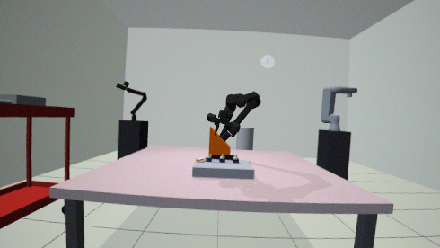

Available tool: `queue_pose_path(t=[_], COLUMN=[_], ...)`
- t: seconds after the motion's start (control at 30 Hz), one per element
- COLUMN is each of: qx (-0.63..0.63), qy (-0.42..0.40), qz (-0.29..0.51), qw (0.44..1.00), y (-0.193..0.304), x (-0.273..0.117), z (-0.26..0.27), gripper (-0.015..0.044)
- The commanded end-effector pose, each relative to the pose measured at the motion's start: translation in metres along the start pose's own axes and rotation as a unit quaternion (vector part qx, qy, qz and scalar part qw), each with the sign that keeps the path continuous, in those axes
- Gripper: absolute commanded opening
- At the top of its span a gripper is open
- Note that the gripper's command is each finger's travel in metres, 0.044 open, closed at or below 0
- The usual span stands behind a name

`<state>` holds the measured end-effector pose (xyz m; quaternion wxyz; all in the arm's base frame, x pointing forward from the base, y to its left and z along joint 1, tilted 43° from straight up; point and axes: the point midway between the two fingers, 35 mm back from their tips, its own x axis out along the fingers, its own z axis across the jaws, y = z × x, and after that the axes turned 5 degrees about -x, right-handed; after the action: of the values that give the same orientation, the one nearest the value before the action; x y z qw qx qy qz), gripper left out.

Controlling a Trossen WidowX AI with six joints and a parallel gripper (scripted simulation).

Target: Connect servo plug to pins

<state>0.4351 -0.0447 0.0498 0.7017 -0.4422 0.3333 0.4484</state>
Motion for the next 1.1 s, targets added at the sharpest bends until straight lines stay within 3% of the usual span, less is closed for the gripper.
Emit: queue_pose_path(t=[0.0, 0.6, 1.07], qx=[0.045, 0.242, 0.252], qy=[-0.018, -0.106, -0.111], qz=[0.047, 0.244, 0.252], qw=[0.998, 0.933, 0.928], y=[0.010, 0.077, 0.091], x=[0.021, 0.101, 0.125], z=[-0.018, -0.072, -0.065], gripper=[0.0115, 0.0115, 0.0115])
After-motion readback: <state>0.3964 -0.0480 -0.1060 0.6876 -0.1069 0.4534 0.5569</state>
